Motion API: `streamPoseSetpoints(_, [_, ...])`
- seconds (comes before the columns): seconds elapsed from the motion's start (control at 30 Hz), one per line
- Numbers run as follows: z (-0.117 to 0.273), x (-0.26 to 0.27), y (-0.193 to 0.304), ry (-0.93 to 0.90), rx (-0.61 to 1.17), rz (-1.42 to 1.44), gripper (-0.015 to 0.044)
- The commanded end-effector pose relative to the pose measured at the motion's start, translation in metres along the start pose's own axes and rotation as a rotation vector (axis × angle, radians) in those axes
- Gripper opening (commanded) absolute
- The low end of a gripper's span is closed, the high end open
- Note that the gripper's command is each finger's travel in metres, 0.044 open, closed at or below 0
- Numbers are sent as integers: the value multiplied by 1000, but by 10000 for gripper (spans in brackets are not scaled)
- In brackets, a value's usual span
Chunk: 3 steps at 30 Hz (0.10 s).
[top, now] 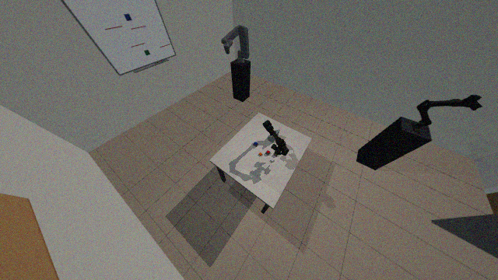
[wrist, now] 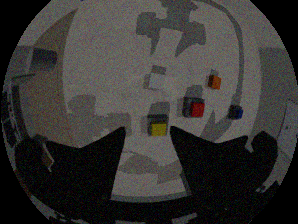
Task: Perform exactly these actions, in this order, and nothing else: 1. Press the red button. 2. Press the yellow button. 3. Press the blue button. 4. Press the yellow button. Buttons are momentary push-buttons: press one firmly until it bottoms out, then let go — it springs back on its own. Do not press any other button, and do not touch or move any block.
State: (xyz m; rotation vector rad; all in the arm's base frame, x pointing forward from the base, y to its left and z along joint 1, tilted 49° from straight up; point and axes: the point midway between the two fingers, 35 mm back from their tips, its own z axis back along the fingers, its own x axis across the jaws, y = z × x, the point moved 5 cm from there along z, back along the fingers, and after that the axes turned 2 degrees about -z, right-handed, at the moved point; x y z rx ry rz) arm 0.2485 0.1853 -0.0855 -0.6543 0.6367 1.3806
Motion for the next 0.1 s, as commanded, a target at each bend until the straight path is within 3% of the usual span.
streamPoseSetpoints(0.0, [12,4,-7,3,6,-1,387])
streamPoseSetpoints(0.07, [12,4,-7,3,6,-1,400])
